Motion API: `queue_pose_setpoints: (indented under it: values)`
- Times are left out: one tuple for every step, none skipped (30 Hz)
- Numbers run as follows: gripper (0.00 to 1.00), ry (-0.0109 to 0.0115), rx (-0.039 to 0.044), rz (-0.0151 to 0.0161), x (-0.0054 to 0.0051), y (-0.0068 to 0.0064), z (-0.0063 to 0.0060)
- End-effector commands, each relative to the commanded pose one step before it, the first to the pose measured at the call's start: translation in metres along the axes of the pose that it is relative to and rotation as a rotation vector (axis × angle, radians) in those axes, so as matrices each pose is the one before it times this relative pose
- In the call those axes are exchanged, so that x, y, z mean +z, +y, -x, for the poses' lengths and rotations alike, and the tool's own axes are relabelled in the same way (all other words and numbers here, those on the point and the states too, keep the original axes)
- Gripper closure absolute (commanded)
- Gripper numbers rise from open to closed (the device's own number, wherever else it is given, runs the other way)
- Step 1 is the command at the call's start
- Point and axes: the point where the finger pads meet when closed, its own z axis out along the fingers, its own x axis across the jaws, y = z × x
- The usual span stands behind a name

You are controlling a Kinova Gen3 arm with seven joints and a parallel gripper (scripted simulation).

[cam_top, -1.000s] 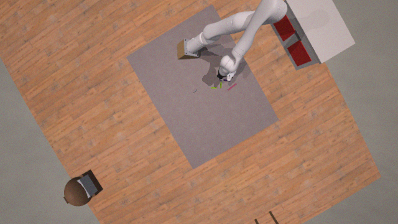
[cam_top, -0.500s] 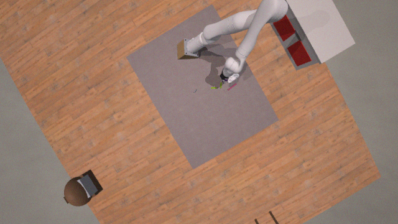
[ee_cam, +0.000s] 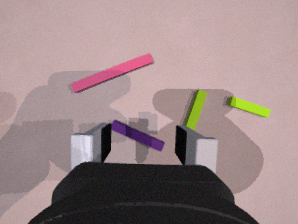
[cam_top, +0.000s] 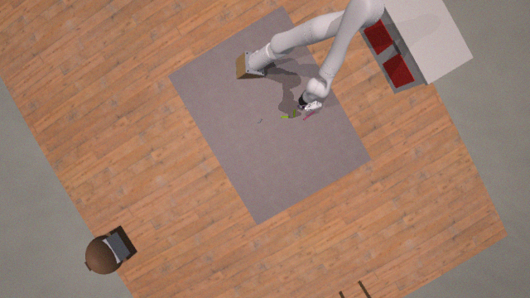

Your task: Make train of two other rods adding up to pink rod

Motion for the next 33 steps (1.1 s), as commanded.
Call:
queue_pose_setpoints:
  values:
    - [0.0,-0.00001,0.03566,0.00215,0.00179,-0.00101,0.00704]
    - [0.0,-0.00066,0.02446,-0.00018,0.00062,-0.00044,0.00183]
    - [0.0,-0.00069,0.02401,-0.00015,0.00061,-0.00035,0.00182]
    - [0.0,-0.00072,0.02353,-0.00013,0.0006,-0.00026,0.00181]
    - [0.0,-0.00074,0.02302,-0.0001,0.00059,-0.00018,0.00179]
    - [0.0,-0.00076,0.02248,-0.00008,0.00057,-0.0001,0.00177]
    - [0.0,-0.00078,0.02191,-0.00005,0.00056,-0.00003,0.00174]
    - [0.0,-0.00079,0.02131,-0.00002,0.00055,0.00004,0.00171]
    - [0.0,-0.00079,0.0207,0.0,0.00053,0.0001,0.00167]
    - [0.0,-0.00079,0.02005,0.00003,0.00052,0.00016,0.00162]
    - [0.0,-0.00079,0.01939,0.00005,0.0005,0.00022,0.00157]
    - [0.0,-0.00078,0.01871,0.00008,0.00048,0.00026,0.00152]
    - [0.0,-0.00077,0.018,0.0001,0.00047,0.0003,0.00146]
    - [0.0,0.0,0.0,0.0,0.0,0.0,0.0]
    - [0.0,0.0,0.0,0.0,0.0,0.0,0.0]
    - [0.0,-0.00076,0.01728,0.00012,0.00045,0.00034,0.00141]
    - [0.0,-0.00074,0.01655,0.00013,0.00043,0.00037,0.00135]
    - [0.0,-0.00072,0.0158,0.00015,0.00041,0.00039,0.00128]
    - [0.0,-0.0007,0.01504,0.00016,0.00039,0.00041,0.00122]
    - [0.0,-0.00067,0.01428,0.00017,0.00037,0.00042,0.00115]
    - [0.0,-0.00064,0.0135,0.00018,0.00035,0.00043,0.00109]
    - [0.0,-0.00061,0.01273,0.00018,0.00033,0.00043,0.00102]
    - [0.0,-0.00058,0.01195,0.00018,0.00031,0.00043,0.00095]
    - [0.0,-0.00055,0.01117,0.00018,0.00029,0.00042,0.00089]
    - [0.0,-0.00051,0.01039,0.00018,0.00027,0.00041,0.00082]
    - [0.0,-0.00048,0.00962,0.00018,0.00025,0.00039,0.00076]
    - [0.0,-0.00044,0.00886,0.00017,0.00023,0.00037,0.0007]
    - [0.0,-0.00041,0.0081,0.00016,0.00021,0.00035,0.00063]
    - [0.0,-0.00037,0.00737,0.00015,0.00019,0.00033,0.00057]
    - [0.0,-0.00034,0.00664,0.00014,0.00018,0.0003,0.00052]
    - [0.0,0.0,0.0,0.0,0.0,0.0,0.0]
    - [0.0,0.0,0.0,0.0,0.0,0.0,0.0]
    - [0.0,-0.0003,0.00594,0.00013,0.00016,0.00028,0.00046]
